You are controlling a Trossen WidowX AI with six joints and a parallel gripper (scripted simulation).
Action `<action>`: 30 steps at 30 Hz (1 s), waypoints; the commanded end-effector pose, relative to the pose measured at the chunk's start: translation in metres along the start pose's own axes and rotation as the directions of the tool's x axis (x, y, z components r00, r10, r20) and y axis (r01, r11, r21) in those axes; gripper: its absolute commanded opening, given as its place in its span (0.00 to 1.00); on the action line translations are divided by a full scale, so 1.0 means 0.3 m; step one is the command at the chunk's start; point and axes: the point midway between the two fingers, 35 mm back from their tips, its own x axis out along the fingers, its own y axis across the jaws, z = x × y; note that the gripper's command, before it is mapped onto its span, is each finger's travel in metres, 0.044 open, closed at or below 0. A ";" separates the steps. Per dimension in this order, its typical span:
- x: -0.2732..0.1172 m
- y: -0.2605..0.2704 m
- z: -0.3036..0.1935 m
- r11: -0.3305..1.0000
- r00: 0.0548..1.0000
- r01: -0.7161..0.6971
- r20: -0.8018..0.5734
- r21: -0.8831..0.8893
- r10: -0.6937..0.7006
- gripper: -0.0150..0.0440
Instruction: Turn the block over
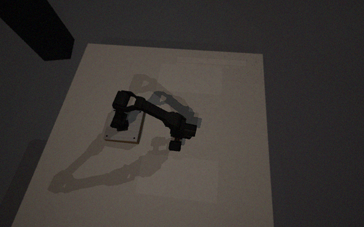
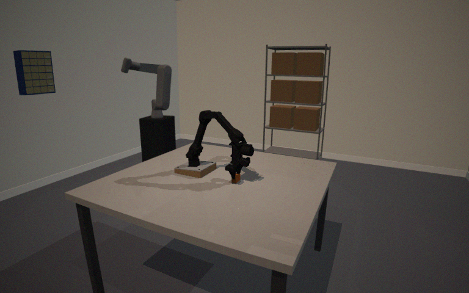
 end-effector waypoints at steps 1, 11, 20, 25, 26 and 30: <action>-0.074 -0.002 0.006 1.000 1.000 0.004 0.011 0.002 -0.004 0.25; -0.063 -0.004 0.011 1.000 0.995 0.002 0.098 0.005 -0.002 0.25; -0.045 -0.004 0.013 1.000 0.971 -0.001 0.238 0.008 -0.001 0.25; -0.039 -0.004 0.011 1.000 0.950 -0.002 0.313 0.008 0.000 0.25; -0.038 -0.004 0.011 1.000 0.945 -0.002 0.328 0.008 -0.001 0.25; -0.036 -0.004 0.007 1.000 0.922 -0.001 0.387 0.006 -0.002 0.25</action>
